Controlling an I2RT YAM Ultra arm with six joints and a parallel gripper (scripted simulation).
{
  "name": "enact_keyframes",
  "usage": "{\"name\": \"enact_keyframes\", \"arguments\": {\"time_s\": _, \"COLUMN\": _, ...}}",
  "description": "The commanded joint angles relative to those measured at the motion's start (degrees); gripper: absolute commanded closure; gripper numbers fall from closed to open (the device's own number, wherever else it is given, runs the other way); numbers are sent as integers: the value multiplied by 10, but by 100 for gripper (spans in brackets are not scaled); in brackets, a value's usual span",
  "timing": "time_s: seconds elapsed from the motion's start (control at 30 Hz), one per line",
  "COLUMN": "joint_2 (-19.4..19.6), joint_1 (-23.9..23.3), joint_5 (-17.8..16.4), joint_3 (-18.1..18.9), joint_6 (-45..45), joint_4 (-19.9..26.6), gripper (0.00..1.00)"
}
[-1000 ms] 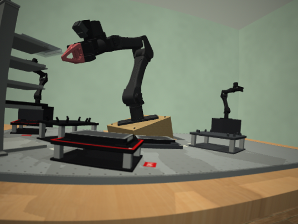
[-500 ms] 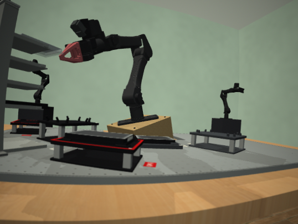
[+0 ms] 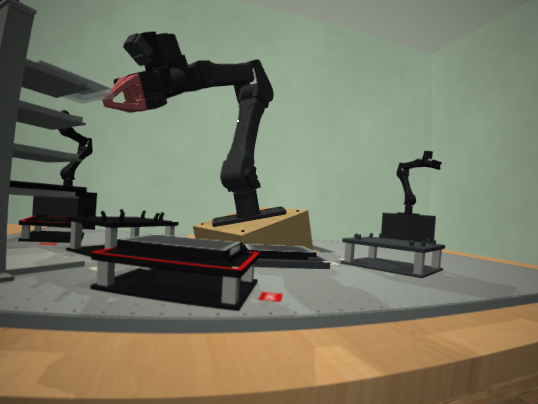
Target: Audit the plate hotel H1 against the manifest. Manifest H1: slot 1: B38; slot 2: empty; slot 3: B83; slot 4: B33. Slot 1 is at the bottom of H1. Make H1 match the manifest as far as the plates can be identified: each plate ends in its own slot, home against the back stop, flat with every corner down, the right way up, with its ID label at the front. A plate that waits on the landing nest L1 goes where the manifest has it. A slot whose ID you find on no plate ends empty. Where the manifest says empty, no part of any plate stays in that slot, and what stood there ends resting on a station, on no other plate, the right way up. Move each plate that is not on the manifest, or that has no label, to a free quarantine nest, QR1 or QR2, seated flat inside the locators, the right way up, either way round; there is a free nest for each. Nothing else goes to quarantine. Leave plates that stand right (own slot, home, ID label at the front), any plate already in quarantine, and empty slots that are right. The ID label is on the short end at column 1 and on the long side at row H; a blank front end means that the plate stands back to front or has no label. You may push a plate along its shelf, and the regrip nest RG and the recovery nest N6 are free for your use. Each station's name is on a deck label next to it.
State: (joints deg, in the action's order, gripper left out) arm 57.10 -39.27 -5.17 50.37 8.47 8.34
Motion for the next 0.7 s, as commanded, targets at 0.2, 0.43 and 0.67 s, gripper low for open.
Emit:
{"name": "enact_keyframes", "arguments": {"time_s": 0.2, "joint_2": 7, "joint_1": 3, "joint_5": 2, "joint_3": 14, "joint_6": -1, "joint_4": -5, "gripper": 100}}
{"name": "enact_keyframes", "arguments": {"time_s": 0.43, "joint_2": 18, "joint_1": 5, "joint_5": 3, "joint_3": 21, "joint_6": -2, "joint_4": -8, "gripper": 100}}
{"name": "enact_keyframes", "arguments": {"time_s": 0.67, "joint_2": 28, "joint_1": 6, "joint_5": 5, "joint_3": 29, "joint_6": -2, "joint_4": -11, "gripper": 100}}
